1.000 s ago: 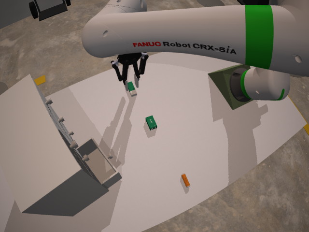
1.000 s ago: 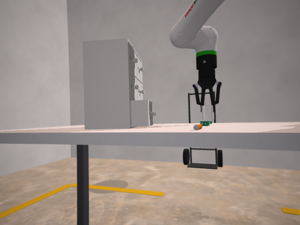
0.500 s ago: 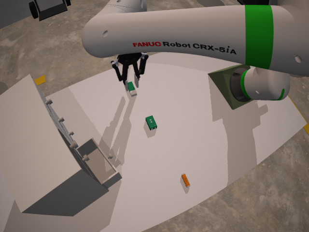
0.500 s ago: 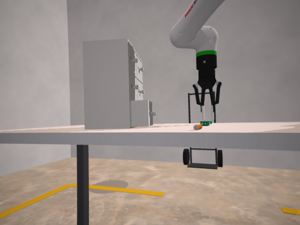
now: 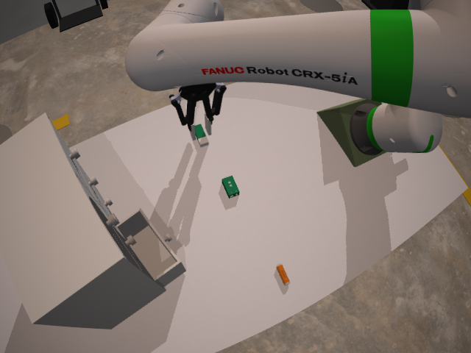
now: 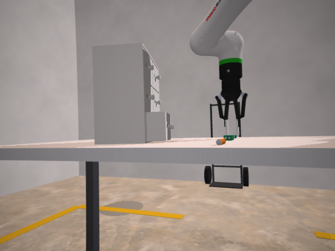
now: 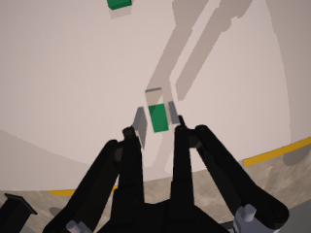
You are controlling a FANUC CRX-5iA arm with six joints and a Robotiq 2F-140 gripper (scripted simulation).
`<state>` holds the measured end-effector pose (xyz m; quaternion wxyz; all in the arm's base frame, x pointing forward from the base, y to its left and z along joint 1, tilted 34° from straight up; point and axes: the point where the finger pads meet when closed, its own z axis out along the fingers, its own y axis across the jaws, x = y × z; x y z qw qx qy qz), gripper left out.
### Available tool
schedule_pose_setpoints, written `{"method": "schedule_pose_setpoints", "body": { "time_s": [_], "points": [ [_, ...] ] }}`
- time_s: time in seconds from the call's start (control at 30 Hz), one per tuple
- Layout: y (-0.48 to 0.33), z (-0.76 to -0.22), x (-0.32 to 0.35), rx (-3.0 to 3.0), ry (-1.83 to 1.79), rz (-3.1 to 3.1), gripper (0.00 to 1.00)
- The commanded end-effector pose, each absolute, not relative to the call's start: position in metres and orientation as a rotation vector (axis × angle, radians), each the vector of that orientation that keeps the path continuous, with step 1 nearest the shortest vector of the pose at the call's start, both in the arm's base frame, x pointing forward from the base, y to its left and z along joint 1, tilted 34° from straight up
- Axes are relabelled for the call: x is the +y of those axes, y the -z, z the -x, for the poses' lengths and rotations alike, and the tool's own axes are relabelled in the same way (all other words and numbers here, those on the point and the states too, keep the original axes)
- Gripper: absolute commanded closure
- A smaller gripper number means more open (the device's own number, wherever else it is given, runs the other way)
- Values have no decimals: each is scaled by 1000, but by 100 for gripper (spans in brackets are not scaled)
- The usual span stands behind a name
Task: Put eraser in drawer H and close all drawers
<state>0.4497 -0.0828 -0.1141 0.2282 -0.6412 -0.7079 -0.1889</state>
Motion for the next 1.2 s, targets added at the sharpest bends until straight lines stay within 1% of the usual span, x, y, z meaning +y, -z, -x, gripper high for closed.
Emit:
{"method": "schedule_pose_setpoints", "body": {
  "time_s": [0.0,0.97,1.0,1.17],
  "points": [
    [119,-449,-79,-1950,520,1766,77],
    [124,-449,-76,-1950,520,1766,77],
    [124,-449,-76,-1950,520,1766,89],
    [124,-449,-76,-1950,520,1766,89]
  ]
}}
